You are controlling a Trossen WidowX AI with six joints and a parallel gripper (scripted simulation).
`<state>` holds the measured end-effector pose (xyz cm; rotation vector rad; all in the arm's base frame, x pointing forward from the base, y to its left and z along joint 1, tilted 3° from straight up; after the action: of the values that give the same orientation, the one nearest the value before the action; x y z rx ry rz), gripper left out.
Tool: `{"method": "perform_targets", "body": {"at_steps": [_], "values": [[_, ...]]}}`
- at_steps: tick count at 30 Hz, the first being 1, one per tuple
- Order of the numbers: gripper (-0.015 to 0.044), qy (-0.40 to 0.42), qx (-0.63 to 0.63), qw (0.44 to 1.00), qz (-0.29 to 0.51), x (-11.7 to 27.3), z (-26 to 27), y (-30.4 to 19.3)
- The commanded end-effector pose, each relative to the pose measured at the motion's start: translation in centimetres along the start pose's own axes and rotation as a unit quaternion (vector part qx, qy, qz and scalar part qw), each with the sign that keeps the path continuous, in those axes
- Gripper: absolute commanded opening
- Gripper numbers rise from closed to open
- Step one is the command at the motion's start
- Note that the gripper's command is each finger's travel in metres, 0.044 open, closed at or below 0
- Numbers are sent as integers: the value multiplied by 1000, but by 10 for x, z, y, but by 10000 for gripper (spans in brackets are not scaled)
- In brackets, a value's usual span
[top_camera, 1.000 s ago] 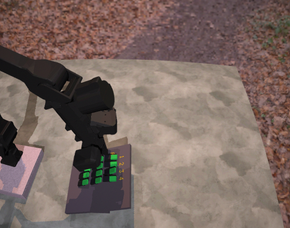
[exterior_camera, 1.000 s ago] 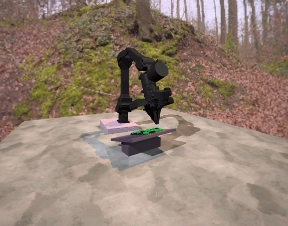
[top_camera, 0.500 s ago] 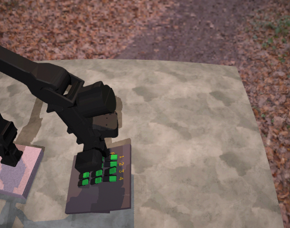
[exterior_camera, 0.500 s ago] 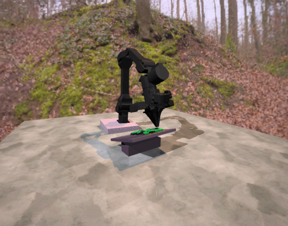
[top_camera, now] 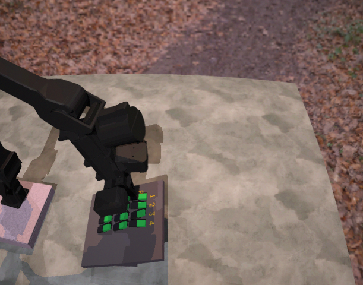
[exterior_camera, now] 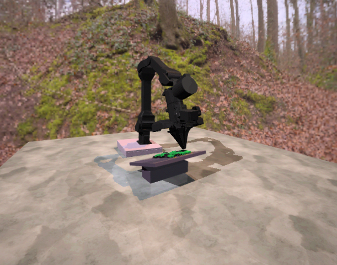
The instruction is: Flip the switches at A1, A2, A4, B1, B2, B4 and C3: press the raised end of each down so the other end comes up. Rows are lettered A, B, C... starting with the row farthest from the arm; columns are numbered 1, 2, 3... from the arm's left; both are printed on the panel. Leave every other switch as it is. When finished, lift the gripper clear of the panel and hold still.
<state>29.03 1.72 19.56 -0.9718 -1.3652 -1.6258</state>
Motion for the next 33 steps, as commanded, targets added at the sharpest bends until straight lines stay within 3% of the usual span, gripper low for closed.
{"method": "perform_targets", "body": {"at_steps": [1,33], "values": [[0,-2,-3,1000,2,-1,0,-1],[0,-2,-3,1000,2,-5,-1,-1]]}}
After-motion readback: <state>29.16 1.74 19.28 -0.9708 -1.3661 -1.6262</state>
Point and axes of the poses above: the point midway between the two fingers, 35 mm back from their tips, its own x axis back along the fingers, its own z axis across the jaws, y = z × x, the point moved 9 cm from there along x, back along the fingers, and after that the axes turned 15 degrees about -x, right-handed, at the moved point
